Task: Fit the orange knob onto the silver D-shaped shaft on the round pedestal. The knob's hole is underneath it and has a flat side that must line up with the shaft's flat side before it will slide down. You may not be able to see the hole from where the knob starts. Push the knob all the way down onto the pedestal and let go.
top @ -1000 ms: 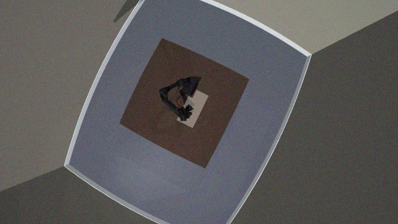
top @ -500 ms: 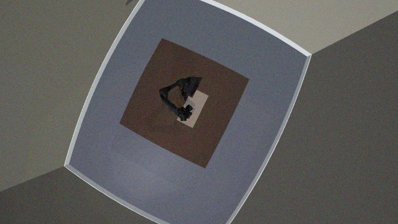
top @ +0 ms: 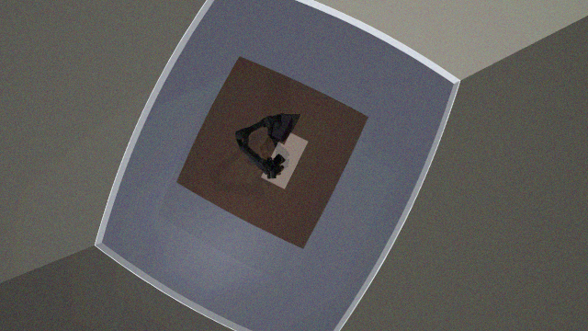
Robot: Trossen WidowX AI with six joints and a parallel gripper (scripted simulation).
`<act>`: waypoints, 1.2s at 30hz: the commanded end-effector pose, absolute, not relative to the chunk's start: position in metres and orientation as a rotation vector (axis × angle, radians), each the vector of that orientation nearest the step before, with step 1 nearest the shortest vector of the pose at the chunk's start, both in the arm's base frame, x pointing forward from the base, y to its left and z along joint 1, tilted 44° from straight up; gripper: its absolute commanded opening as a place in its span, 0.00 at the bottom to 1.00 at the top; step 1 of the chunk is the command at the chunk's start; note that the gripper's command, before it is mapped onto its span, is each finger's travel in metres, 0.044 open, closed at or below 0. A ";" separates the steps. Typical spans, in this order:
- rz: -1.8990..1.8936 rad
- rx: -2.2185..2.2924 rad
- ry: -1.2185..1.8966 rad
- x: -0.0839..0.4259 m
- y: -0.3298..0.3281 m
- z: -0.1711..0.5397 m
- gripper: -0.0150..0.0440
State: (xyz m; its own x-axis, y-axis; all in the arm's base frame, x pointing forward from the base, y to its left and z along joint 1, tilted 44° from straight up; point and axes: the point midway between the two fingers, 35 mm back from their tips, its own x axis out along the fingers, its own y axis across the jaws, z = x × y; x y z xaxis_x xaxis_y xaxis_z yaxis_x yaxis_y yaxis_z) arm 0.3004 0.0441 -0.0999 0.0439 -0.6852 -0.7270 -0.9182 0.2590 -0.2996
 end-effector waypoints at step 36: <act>-0.443 -0.732 1.502 0.303 0.048 -0.097 0.56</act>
